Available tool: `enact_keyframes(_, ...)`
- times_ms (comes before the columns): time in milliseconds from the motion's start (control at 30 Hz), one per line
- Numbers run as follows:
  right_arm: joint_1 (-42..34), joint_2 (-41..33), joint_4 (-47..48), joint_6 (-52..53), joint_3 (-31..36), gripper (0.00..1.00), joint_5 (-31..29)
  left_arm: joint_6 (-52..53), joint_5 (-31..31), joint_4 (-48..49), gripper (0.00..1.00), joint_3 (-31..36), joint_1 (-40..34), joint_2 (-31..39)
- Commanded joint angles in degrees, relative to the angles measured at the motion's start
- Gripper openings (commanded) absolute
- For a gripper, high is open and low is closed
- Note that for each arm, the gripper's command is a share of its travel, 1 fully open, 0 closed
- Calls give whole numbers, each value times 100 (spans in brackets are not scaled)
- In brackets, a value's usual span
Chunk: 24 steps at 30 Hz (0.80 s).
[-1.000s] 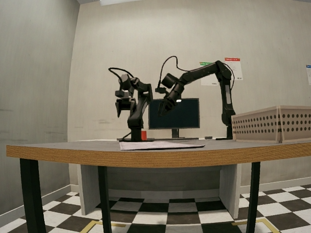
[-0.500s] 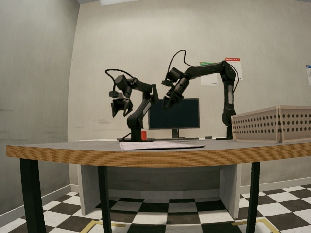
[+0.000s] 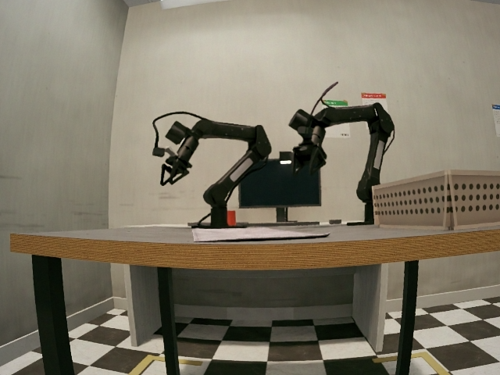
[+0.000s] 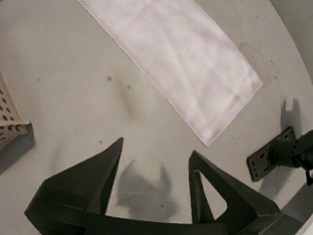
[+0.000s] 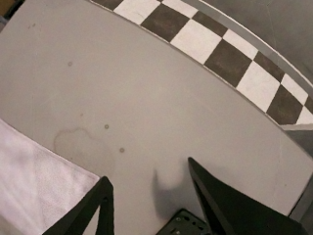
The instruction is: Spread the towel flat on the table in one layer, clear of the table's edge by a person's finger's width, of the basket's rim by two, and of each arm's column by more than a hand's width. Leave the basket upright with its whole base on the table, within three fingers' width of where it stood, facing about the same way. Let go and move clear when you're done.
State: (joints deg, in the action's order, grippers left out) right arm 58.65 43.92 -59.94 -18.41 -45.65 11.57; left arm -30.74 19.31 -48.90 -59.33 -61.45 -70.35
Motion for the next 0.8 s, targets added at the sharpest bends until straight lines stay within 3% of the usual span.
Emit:
enact_keyframes(0,215,119,-51,-223,-249,64,193,-460,315,-328,64,86,95,229)
enact_keyframes(267,1408,867,418,134,-739,64,-26,-1320,706,-1025,64,363,768,825)
enact_keyframes(467,700,555,608,1585,-662,64,-800,-1709,857,-1438,64,472,1551,1170)
enact_keyframes(600,500,776,611,1787,-666,64,-1077,-1689,846,-1522,64,452,1957,1291)
enact_keyframes(767,448,699,595,1840,-679,64,-1156,-417,350,-1157,64,813,3192,1844)
